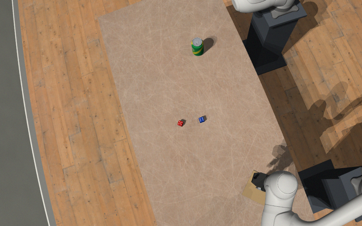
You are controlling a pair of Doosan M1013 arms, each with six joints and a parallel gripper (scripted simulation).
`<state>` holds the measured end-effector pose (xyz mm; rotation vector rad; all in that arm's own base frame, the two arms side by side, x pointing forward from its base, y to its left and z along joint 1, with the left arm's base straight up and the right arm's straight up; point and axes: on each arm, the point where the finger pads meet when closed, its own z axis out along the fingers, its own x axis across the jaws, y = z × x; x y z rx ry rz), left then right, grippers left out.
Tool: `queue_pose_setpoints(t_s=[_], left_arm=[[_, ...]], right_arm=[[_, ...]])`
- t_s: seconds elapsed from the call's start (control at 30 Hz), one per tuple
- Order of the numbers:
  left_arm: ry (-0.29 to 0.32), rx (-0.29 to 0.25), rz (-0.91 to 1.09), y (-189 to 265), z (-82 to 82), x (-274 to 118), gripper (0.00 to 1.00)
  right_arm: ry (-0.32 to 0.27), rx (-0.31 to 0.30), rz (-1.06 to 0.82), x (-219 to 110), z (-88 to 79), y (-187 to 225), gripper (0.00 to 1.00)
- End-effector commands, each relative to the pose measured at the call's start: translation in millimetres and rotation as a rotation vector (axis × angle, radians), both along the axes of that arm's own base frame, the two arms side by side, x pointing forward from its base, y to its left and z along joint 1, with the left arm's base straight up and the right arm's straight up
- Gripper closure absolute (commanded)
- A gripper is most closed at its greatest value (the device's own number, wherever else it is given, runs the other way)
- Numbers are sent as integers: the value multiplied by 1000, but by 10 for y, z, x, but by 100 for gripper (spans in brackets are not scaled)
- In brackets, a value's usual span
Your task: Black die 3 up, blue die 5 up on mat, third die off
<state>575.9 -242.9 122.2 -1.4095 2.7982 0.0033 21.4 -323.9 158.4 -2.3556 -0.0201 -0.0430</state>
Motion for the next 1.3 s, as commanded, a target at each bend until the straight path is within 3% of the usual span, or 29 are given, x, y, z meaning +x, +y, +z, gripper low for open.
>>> queue_pose_setpoints(t_s=[0.0,0.07,0.5,0.57,0.63,1.07,1.17,1.27], left_arm=[[7,-5,-69,-109,21,101,0],[7,-5,-225,-372,57,298,0],[8,-3,-700,-1179,120,807,0],[8,-3,-700,-1179,120,807,0],[8,-3,-841,-1417,126,933,0],[9,0,-1321,-2213,104,1285,0],[9,0,-1335,-2236,103,1294,0],[9,0,-1504,-2509,79,1391,0]], right_arm=[[0,-1,0,1,4,-3,0],[0,-1,0,1,4,-3,0],[0,-1,0,1,4,-3,0],[0,-1,0,1,4,-3,0],[0,-1,0,1,4,-3,0],[0,-1,0,1,4,-3,0],[0,-1,0,1,4,-3,0],[0,-1,0,1,4,-3,0]])
